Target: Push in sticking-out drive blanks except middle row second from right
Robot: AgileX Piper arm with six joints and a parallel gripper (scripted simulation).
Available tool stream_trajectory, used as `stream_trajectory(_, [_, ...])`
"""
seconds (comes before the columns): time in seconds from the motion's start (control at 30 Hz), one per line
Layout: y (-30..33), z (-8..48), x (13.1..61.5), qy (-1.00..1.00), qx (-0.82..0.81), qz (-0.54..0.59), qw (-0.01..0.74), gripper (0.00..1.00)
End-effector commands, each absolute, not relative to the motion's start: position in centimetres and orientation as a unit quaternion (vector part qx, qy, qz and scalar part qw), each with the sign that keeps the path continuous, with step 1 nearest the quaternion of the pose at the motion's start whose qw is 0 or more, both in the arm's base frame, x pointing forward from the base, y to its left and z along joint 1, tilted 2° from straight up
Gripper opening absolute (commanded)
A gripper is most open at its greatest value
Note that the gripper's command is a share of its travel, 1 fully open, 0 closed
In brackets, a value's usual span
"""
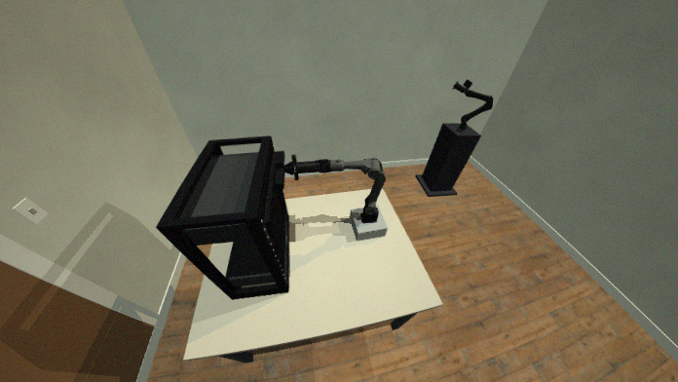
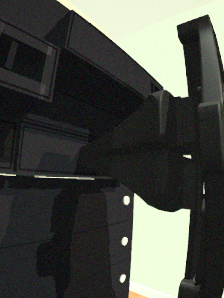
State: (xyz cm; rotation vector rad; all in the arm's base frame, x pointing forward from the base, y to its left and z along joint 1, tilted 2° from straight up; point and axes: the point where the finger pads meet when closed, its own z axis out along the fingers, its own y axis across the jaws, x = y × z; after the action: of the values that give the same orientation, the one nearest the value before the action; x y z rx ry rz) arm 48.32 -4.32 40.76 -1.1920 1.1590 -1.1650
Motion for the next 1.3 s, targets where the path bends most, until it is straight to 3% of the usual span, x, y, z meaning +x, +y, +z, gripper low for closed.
stream_trajectory(0.0, [-4.3, 40.4, 48.7, 0.487, -0.5, -0.485, 0.527, 0.0])
stream_trajectory(0.33, [-4.3, 40.4, 48.0, 0.487, -0.5, -0.485, 0.527, 0.0])
stream_trajectory(0.87, [-4.9, 40.1, 38.1, 0.487, -0.5, -0.485, 0.527, 0.0])
stream_trajectory(1.27, [-4.9, 40.8, 37.7, 0.487, -0.5, -0.485, 0.527, 0.0])
